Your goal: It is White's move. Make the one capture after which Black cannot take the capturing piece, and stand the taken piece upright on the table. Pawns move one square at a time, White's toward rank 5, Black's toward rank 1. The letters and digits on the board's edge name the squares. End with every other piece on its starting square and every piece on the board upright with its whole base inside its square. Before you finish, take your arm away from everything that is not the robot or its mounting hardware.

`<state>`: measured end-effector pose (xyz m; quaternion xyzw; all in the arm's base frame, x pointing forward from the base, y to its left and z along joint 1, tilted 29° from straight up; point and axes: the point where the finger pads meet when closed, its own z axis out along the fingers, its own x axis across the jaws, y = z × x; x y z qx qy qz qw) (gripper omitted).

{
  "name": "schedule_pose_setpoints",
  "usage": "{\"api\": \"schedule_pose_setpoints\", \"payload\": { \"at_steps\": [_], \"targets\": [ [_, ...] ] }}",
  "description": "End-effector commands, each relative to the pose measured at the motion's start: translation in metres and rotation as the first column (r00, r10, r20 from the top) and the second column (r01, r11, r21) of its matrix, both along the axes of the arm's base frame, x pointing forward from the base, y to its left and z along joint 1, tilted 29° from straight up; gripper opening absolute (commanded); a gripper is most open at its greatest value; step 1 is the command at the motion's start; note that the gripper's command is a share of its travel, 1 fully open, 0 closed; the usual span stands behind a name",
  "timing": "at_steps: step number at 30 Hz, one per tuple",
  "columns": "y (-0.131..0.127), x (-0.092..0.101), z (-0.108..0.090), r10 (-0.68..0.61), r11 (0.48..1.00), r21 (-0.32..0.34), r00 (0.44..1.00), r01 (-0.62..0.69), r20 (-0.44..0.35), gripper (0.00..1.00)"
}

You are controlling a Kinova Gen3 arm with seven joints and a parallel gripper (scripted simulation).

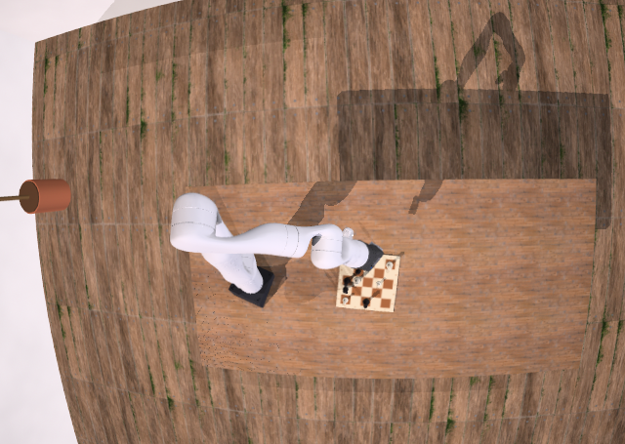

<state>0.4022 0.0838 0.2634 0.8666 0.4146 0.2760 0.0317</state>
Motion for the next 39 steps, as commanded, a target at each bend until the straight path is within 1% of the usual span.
{"api": "schedule_pose_setpoints", "payload": {
  "at_steps": [1,21,25,28,30,32,34,36,37,39],
  "targets": [
    [0.0,0.0,0.001,-0.001,1.0,0.0,1.0,0.001,0.002,1.0],
    [0.001,0.0,0.0,0.007,1.0,-0.004,1.0,-0.007,0.0,1.0],
    [0.005,-0.001,-0.004,0.055,0.998,-0.032,0.998,-0.055,-0.014,1.0],
    [0.013,-0.002,-0.01,0.13,0.989,-0.073,0.991,-0.132,-0.037,1.0],
    [0.019,-0.004,-0.015,0.199,0.973,-0.11,0.978,-0.205,-0.062,1.0],
    [0.026,-0.006,-0.022,0.282,0.944,-0.152,0.955,-0.294,-0.095,1.0],
    [0.026,-0.006,-0.022,0.282,0.944,-0.152,0.955,-0.294,-0.095,1.0],
    [0.034,-0.008,-0.03,0.374,0.897,-0.196,0.917,-0.396,-0.137,1.0],
    [0.038,-0.01,-0.034,0.422,0.866,-0.218,0.892,-0.45,-0.162,1.0],
    [0.046,-0.012,-0.042,0.518,0.786,-0.258,0.827,-0.561,-0.219,1.0]
  ]
}}
